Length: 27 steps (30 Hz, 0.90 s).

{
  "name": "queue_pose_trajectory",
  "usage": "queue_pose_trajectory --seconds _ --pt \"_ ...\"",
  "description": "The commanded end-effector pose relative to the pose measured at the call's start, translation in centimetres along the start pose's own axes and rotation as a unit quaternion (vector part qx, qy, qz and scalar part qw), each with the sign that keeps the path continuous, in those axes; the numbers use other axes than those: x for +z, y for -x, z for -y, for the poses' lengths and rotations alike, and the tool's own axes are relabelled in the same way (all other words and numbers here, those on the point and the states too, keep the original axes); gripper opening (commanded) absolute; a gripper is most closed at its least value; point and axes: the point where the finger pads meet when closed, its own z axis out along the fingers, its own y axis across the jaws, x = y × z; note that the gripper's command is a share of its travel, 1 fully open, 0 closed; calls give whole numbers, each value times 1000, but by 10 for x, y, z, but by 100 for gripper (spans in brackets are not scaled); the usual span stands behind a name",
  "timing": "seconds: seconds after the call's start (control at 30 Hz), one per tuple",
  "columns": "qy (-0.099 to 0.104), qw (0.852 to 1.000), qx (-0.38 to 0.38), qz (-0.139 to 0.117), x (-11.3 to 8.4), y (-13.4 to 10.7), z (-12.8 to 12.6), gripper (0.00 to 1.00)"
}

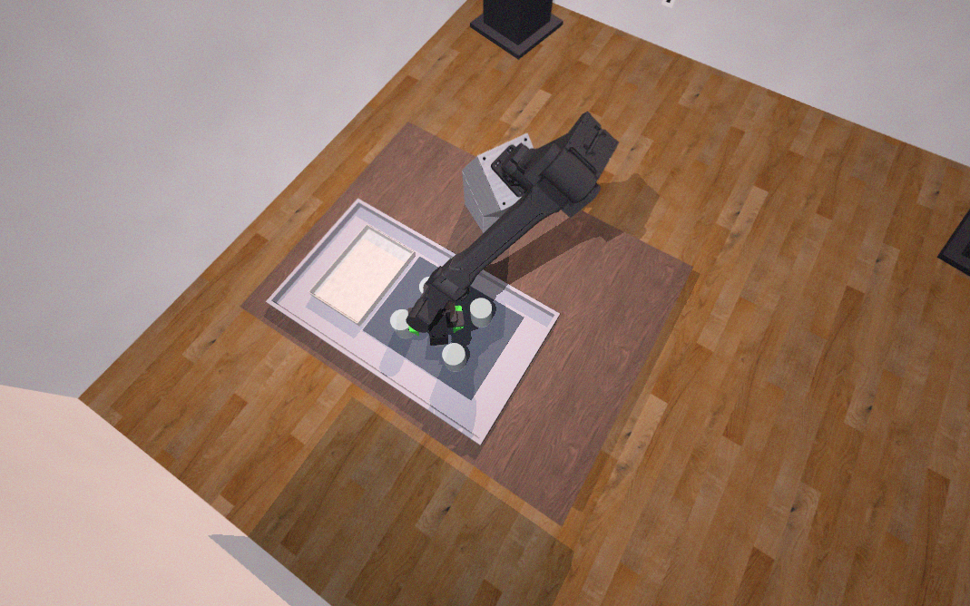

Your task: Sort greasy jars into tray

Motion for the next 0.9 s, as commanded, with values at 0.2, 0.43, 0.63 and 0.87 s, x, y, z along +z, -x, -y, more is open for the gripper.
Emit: queue_pose_trajectory --seconds 0.2,0.43,0.63,0.87 --pt "2 997 77 -24 -19 -11 1 100" --pt "10 990 134 -50 -28 -24 -4 100" --pt "10 990 134 -50 -28 -24 -4 100" --pt "16 978 192 -75 -39 -38 -6 100"
